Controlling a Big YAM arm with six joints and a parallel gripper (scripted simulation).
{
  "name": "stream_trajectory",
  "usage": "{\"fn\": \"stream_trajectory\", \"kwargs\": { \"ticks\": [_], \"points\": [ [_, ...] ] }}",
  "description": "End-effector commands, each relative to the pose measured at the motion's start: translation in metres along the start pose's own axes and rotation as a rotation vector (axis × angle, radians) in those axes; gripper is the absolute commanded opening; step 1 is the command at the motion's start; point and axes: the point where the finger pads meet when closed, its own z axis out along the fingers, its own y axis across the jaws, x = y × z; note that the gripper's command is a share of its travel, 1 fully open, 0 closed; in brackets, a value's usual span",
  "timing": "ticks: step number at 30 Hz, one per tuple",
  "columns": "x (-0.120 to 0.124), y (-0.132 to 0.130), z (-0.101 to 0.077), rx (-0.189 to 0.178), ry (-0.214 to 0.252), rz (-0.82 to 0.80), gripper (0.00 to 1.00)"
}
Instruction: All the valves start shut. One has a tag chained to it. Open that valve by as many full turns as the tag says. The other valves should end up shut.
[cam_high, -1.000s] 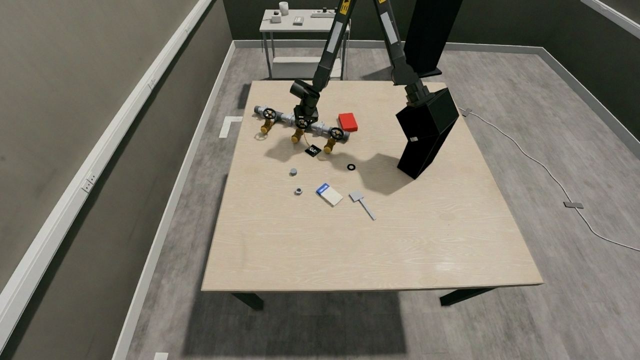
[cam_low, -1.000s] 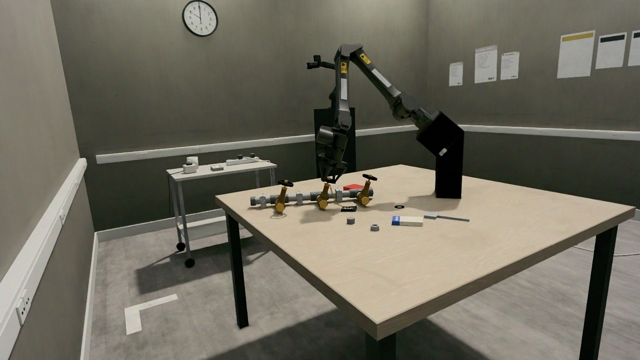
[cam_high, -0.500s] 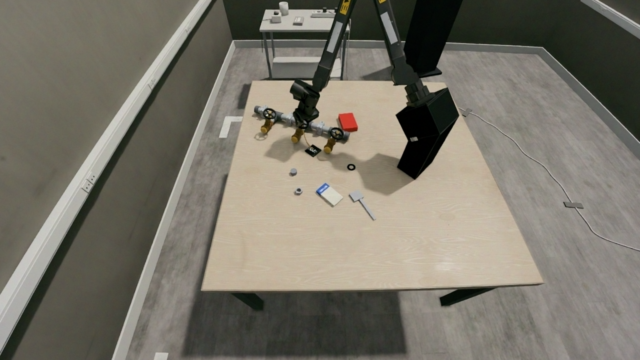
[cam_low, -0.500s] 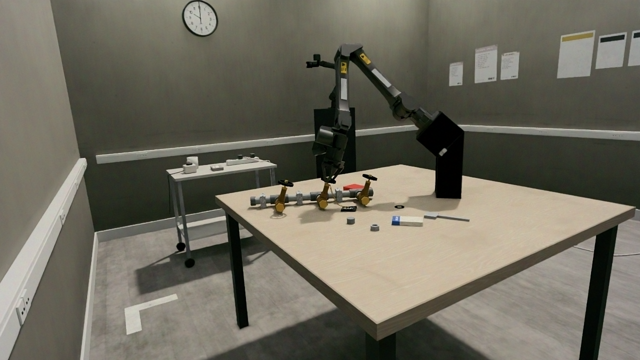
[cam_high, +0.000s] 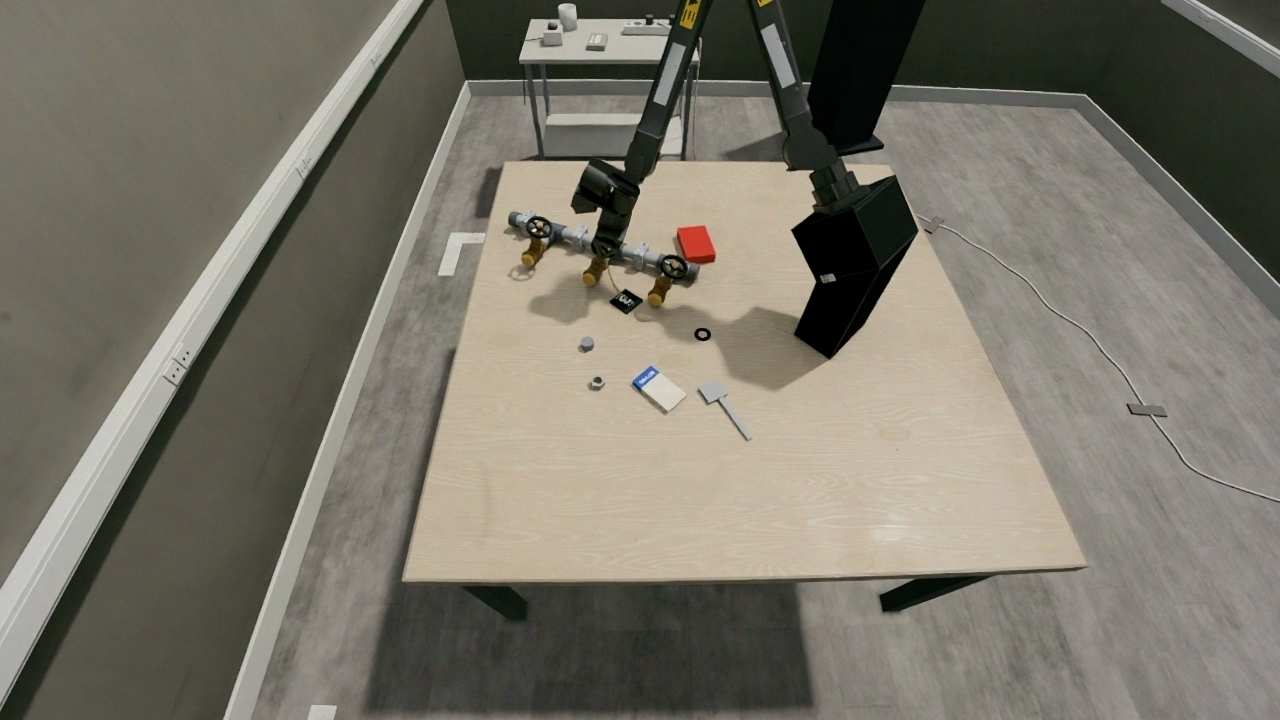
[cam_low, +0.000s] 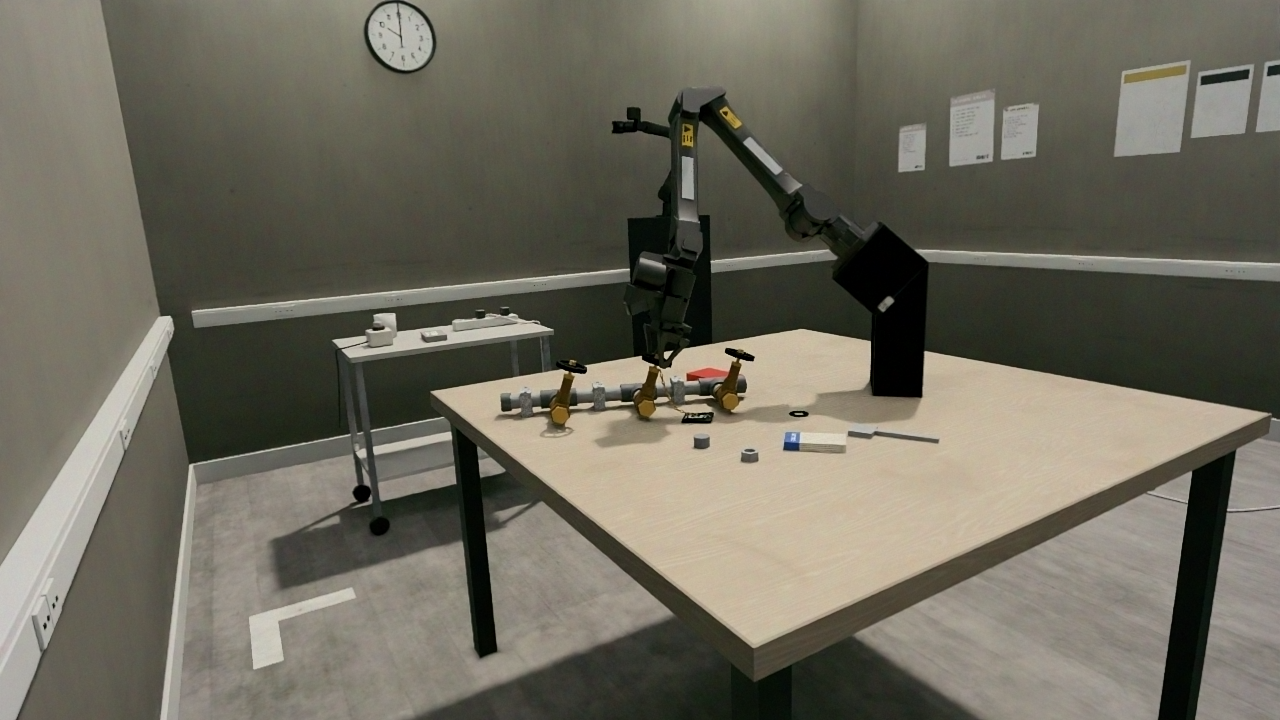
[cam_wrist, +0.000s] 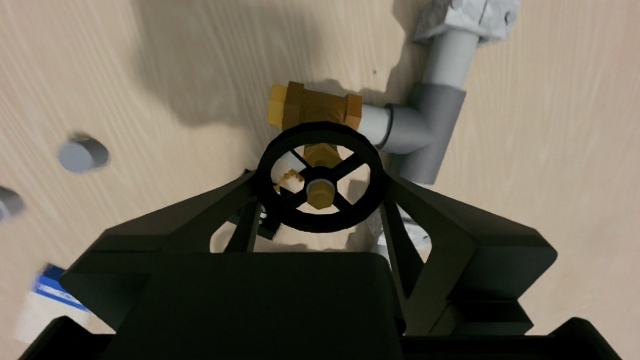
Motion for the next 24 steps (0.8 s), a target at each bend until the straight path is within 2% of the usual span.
{"fn": "stream_trajectory", "kwargs": {
  "ticks": [1,5,7,8,22,24],
  "points": [
    [-0.0077,-0.0021,-0.0002,0.006,-0.021,-0.345,0.0],
    [-0.0062,-0.0018,-0.0003,0.008,-0.018,-0.542,0.0],
    [-0.0062,-0.0018,-0.0003,0.008,-0.018,-0.542,0.0],
    [-0.0049,-0.0015,-0.0004,0.009,-0.017,-0.668,0.0],
    [-0.0048,-0.0015,-0.0004,0.016,-0.014,-1.349,0.0],
    [-0.0048,-0.0015,-0.0004,0.016,-0.014,-1.349,0.0]
  ]
}}
